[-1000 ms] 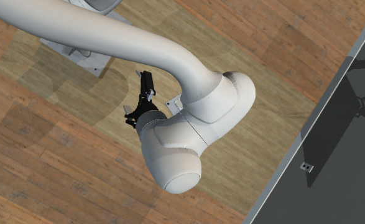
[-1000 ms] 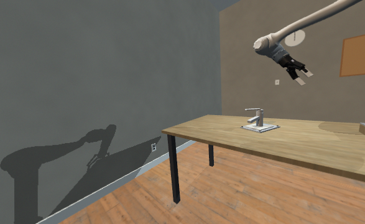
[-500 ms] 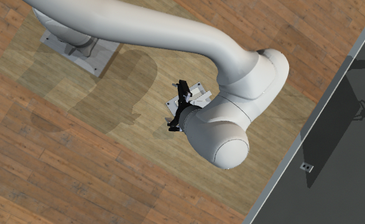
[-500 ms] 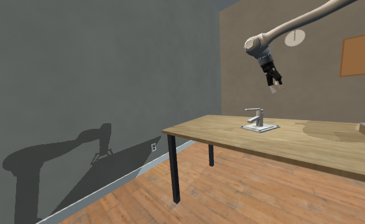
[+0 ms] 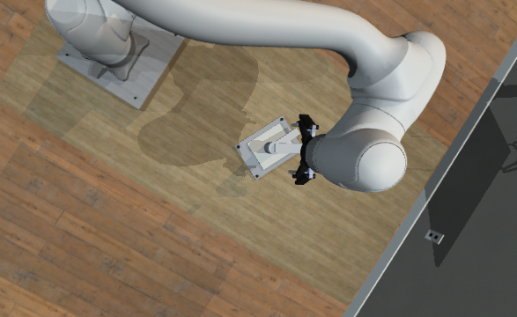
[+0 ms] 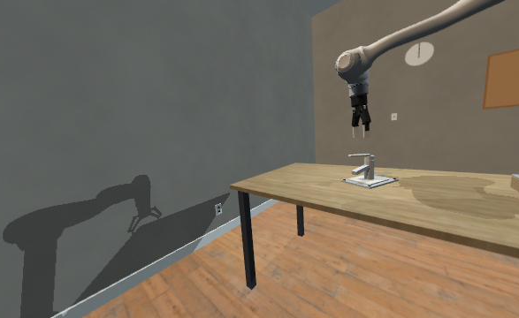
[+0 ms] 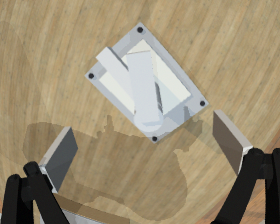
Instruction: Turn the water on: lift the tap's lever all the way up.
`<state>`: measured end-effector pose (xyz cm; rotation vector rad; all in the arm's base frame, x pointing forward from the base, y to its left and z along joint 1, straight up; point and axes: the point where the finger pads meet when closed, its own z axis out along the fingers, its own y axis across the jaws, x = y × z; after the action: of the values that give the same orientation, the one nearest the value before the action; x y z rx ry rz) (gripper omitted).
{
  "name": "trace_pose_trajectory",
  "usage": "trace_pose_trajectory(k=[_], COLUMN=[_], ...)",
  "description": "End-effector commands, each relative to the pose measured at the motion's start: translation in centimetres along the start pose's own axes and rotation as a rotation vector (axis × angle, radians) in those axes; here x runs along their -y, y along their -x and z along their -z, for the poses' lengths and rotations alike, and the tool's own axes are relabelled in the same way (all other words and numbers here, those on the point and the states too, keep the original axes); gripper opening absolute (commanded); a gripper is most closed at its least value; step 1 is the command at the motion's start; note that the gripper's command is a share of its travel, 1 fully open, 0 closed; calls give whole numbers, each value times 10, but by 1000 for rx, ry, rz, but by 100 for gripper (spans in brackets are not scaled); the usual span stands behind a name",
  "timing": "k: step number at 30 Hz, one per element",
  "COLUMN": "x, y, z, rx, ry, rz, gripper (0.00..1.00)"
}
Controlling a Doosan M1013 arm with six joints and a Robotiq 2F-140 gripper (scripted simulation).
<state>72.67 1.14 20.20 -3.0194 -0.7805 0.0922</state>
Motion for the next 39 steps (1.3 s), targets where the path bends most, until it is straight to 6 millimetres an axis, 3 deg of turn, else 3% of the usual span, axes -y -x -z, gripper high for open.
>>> trace_pose_trajectory(k=[1,5,6,39], x=[2,2,2,2], y=[-36,-39,-39,-39], z=[-3,-3,-3,-3], rx=[-49,-52,-52,-52], ry=[33,35,35,35], rz=[28,30,30,30], gripper=[100,100,0,0])
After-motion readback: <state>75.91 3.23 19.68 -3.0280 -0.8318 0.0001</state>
